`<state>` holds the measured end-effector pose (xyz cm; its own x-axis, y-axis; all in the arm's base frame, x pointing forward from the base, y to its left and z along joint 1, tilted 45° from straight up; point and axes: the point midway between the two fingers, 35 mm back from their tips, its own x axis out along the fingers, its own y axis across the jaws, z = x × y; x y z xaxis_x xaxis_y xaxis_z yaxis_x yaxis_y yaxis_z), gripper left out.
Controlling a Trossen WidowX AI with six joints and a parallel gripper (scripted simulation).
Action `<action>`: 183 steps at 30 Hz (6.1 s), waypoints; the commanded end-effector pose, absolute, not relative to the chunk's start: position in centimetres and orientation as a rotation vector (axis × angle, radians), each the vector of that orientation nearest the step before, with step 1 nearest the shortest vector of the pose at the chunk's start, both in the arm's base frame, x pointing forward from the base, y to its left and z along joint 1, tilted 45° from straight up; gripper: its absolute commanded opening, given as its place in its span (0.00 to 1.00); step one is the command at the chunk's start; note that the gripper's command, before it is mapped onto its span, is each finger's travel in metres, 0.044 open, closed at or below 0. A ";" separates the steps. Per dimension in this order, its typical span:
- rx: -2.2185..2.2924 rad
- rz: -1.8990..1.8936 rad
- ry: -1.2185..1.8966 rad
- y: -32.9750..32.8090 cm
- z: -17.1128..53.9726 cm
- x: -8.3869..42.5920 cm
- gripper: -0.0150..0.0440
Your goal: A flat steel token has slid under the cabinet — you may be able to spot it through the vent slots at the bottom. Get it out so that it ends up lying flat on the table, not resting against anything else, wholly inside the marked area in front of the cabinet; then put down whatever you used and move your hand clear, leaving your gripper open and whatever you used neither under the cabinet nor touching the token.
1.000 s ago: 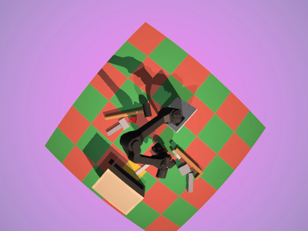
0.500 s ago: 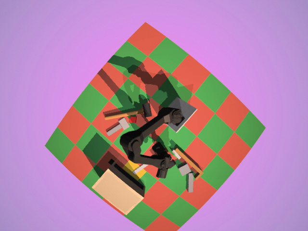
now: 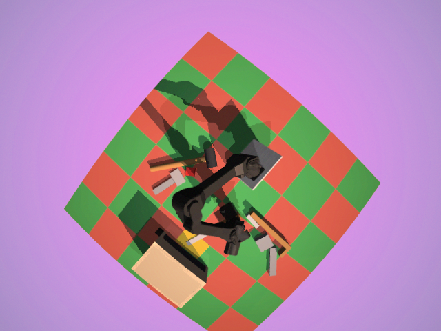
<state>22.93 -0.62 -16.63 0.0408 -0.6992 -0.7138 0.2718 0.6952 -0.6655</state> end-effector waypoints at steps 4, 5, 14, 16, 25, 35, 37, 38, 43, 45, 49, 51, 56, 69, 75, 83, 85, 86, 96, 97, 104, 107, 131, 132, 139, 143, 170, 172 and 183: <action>-0.344 -0.813 1.301 -0.5 -16.5 23.2 0.25; -0.338 -0.817 1.298 -0.5 -16.5 23.2 0.25; -0.283 -0.861 1.267 -0.4 -16.5 23.3 0.25; -0.271 -0.870 1.260 -0.4 -16.5 23.3 0.25; -0.216 -0.913 1.228 -0.4 -16.4 23.3 0.25; -0.203 -0.923 1.221 -0.9 -15.9 23.6 0.25; -0.201 -0.924 1.220 -1.0 -15.7 23.7 0.25; -0.200 -0.925 1.219 -1.1 -15.7 23.7 0.25; -0.197 -0.927 1.217 -1.5 -15.2 24.0 0.25; -0.196 -0.928 1.216 -1.7 -15.1 24.1 0.25; -0.195 -0.930 1.215 -2.0 -14.7 24.3 0.25; -0.194 -0.930 1.215 -2.2 -14.6 24.4 0.25; -0.193 -0.932 1.214 -2.6 -14.1 24.6 0.25; -0.192 -0.934 1.212 -3.7 -13.0 25.1 0.25; -0.192 -0.934 1.212 -4.3 -12.5 25.4 0.25; -0.192 -0.935 1.211 -4.9 -11.8 25.6 0.25; -0.192 -0.935 1.211 -5.1 -11.7 25.7 0.25; -0.192 -0.935 1.211 -5.2 -11.6 25.7 0.25; -0.192 -0.936 1.211 -6.0 -10.7 26.0 0.25; -0.193 -0.936 1.211 -6.1 -10.6 26.0 0.25; -0.193 -0.936 1.211 -6.7 -10.1 26.2 0.25; -0.193 -0.937 1.211 -7.0 -9.8 26.2 0.25; -0.194 -0.938 1.210 -9.0 -7.8 26.5 0.25; -0.194 -0.938 1.210 -9.1 -7.7 26.5 0.25; -0.195 -0.938 1.210 -9.6 -7.2 26.5 0.25; -0.195 -0.938 1.210 -10.0 -6.9 26.5 0.25; -0.196 -0.939 1.210 -11.9 -5.0 25.6 0.25; -0.196 -0.939 1.210 -12.0 -4.9 25.5 0.25; -0.197 -0.939 1.211 -12.7 -4.2 25.0 0.25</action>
